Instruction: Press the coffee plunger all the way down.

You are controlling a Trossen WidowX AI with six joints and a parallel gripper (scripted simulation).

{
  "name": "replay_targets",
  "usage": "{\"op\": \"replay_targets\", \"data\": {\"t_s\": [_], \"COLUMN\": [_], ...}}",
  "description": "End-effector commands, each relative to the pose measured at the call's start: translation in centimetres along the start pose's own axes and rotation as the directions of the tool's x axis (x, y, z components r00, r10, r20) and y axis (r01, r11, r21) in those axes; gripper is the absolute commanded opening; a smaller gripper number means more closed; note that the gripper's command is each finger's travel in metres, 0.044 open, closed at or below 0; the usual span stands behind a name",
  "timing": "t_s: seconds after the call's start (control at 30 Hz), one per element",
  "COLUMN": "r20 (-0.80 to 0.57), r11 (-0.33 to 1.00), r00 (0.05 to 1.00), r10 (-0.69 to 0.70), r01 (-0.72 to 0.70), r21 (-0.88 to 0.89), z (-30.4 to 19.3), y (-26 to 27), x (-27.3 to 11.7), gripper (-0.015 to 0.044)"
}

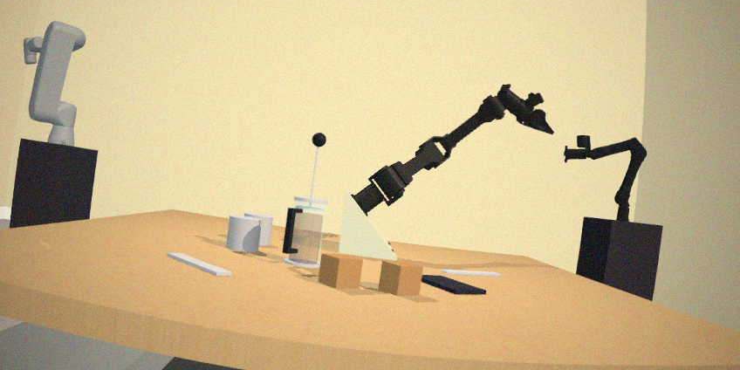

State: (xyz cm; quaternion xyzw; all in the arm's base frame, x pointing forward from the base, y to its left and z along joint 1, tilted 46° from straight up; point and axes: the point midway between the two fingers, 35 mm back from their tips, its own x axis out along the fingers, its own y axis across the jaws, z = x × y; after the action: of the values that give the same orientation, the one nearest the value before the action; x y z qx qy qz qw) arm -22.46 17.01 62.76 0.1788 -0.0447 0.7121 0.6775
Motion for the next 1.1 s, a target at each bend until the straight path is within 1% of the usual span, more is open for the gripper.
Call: {"op": "replay_targets", "data": {"t_s": [0.0, 0.03, 0.27, 0.57, 0.7, 0.8, 0.87, 1.07], "r20": [0.004, 0.008, 0.083, 0.151, 0.191, 0.237, 0.264, 0.295], "r11": [1.0, 1.0, 0.997, 0.996, 0.999, 0.997, 0.997, 0.994], "r00": [1.0, 1.0, 0.996, 0.988, 0.981, 0.971, 0.963, 0.953], "r10": [-0.002, -0.007, -0.018, -0.021, -0.029, -0.028, -0.05, -0.07], "r01": [0.002, 0.007, 0.012, 0.008, 0.02, 0.011, 0.03, 0.043], "r21": [0.003, 0.004, 0.07, 0.085, 0.049, 0.073, 0.078, 0.099], "z": [0.2, 0.3, 1.9, 3.7, 4.6, 5.8, 6.5, 7.3], "y": [-0.2, -0.5, -2.4, -4.4, -5.6, -6.6, -7.9, -9.4], "x": [0.0, 0.1, 0.3, 0.1, -0.1, -0.5, -0.4, -0.7], "gripper": [0.0426, 0.044, 0.044, 0.044, 0.044, 0.044, 0.044, 0.044]}}
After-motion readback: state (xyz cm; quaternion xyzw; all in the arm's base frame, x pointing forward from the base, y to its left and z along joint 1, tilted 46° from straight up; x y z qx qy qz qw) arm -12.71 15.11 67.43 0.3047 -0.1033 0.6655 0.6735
